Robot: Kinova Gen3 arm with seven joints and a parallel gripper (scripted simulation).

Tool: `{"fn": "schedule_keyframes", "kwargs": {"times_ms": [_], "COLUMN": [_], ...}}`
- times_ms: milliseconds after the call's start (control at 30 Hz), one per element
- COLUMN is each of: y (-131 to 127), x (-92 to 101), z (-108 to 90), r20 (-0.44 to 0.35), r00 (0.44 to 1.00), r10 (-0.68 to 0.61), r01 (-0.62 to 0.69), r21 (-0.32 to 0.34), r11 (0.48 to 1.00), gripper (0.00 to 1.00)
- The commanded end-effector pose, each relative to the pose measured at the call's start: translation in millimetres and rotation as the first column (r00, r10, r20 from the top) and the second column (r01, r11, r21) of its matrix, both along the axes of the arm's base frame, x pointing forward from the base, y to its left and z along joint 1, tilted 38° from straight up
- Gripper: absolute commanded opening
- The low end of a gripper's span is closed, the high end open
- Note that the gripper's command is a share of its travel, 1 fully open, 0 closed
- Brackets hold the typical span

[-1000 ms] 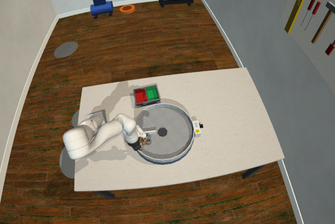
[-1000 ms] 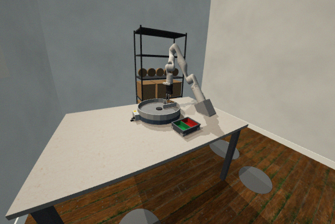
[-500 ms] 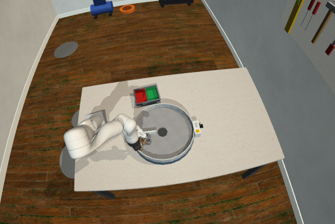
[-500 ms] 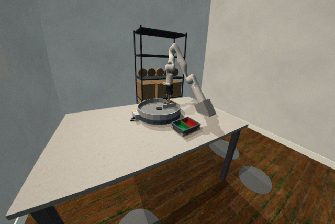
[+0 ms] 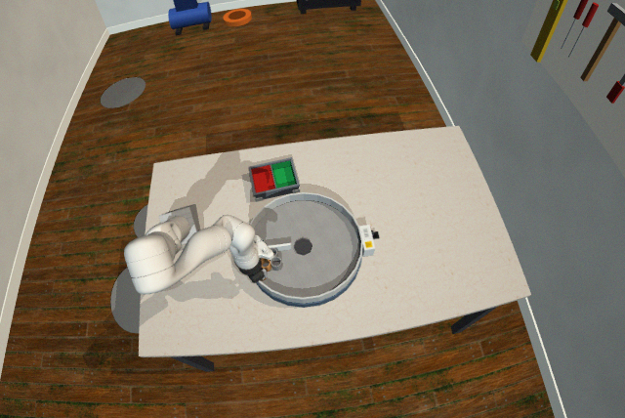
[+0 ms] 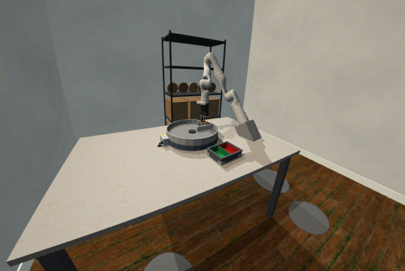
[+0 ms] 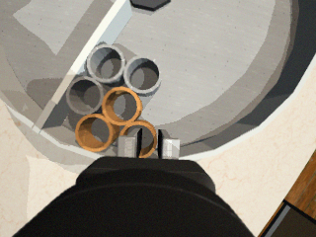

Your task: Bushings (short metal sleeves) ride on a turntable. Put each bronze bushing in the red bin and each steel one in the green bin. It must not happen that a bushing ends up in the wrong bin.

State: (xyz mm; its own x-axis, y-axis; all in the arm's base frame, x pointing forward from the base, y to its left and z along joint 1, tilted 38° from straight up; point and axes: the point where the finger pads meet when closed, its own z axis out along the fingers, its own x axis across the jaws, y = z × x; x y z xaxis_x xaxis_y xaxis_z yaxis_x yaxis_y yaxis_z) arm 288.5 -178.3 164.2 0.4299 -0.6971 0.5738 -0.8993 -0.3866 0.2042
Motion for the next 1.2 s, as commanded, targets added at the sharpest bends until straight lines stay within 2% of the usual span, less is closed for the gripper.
{"fn": "schedule_keyframes", "kwargs": {"times_ms": [0, 300, 1167], "y": [-3.6, -8.8, -8.6], "x": [0.0, 0.9, 0.8], "z": [-3.4, -10.1, -9.9], "r20": [0.002, 0.004, 0.003], "r00": [1.000, 1.000, 1.000], "r10": [-0.005, -0.006, -0.006], "r01": [0.005, 0.006, 0.006], "r21": [-0.001, -0.001, -0.001], "r11": [1.000, 1.000, 1.000], "gripper": [0.45, 0.45, 0.45]}}
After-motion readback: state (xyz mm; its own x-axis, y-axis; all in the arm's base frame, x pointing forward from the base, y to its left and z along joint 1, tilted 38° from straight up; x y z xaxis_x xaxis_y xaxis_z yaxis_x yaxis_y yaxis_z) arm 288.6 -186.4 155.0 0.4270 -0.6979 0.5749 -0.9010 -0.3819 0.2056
